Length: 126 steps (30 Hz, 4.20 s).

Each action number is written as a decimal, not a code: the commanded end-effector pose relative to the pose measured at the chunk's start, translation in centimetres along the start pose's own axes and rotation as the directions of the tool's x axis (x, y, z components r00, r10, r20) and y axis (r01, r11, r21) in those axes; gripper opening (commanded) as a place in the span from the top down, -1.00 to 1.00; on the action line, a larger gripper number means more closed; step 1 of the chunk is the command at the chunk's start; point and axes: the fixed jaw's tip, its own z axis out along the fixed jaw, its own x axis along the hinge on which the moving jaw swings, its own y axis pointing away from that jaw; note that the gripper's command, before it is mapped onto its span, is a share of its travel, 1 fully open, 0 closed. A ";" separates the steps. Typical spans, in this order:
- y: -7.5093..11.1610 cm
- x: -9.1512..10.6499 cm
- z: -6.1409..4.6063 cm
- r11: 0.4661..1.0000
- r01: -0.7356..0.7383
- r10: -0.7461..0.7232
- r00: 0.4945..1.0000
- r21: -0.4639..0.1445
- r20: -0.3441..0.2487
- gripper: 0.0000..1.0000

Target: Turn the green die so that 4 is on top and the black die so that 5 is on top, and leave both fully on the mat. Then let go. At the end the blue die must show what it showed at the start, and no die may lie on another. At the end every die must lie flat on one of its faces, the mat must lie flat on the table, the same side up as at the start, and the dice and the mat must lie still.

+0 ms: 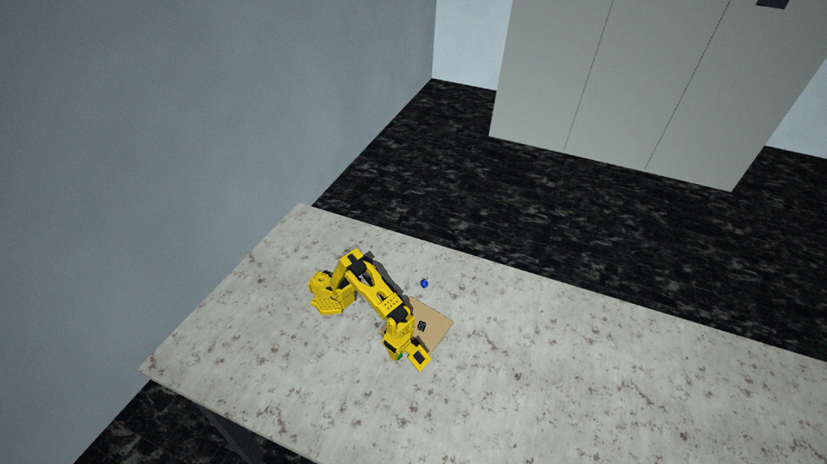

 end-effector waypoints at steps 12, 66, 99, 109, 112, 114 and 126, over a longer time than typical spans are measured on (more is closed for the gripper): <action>-0.2 -0.3 -0.4 1.000 0.003 -0.003 1.000 0.001 0.025 0.90; -0.2 -0.2 -5.3 1.000 0.003 -0.003 1.000 0.001 0.025 1.00; -0.2 -0.1 -5.3 0.973 0.232 -0.232 0.972 0.007 0.025 1.00; -0.3 0.1 -5.3 0.888 0.460 -0.460 0.888 0.013 0.022 1.00; -0.3 0.2 -5.3 0.834 0.552 -0.552 0.834 0.015 0.021 1.00; -0.4 0.2 -5.3 0.791 0.611 -0.612 0.791 0.016 0.020 1.00; -0.6 0.4 -5.3 0.519 0.854 -0.855 0.519 0.022 0.012 1.00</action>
